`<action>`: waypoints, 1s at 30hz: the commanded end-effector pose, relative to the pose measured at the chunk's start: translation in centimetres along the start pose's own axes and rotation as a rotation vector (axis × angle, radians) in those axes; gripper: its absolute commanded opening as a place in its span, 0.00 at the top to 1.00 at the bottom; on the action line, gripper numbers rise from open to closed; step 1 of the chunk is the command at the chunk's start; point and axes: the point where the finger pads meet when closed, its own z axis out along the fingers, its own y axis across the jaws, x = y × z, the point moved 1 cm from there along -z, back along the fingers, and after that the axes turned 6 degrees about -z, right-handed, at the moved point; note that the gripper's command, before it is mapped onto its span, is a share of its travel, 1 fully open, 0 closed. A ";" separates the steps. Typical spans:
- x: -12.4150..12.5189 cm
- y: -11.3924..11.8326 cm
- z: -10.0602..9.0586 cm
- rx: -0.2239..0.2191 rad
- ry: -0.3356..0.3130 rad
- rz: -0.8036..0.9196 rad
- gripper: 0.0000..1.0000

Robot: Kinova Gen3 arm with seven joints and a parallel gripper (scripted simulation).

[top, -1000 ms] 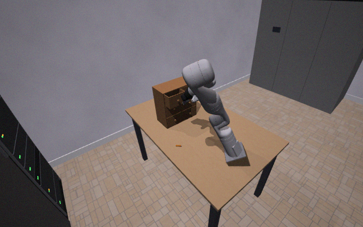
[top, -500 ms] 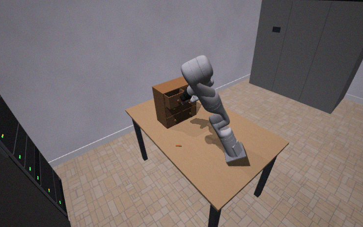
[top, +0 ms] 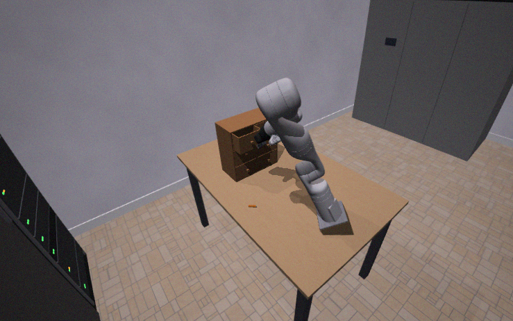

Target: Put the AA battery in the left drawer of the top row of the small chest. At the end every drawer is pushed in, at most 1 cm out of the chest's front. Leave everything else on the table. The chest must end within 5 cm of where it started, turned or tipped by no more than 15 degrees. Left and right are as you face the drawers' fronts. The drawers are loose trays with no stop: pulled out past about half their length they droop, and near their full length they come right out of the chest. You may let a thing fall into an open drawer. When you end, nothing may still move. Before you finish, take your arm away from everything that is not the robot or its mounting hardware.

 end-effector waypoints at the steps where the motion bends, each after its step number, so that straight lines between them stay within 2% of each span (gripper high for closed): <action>1: -0.3 -0.3 0.1 0.007 -0.004 -0.003 1.00; 30: -0.5 -0.3 0.3 0.007 -0.004 -0.003 1.00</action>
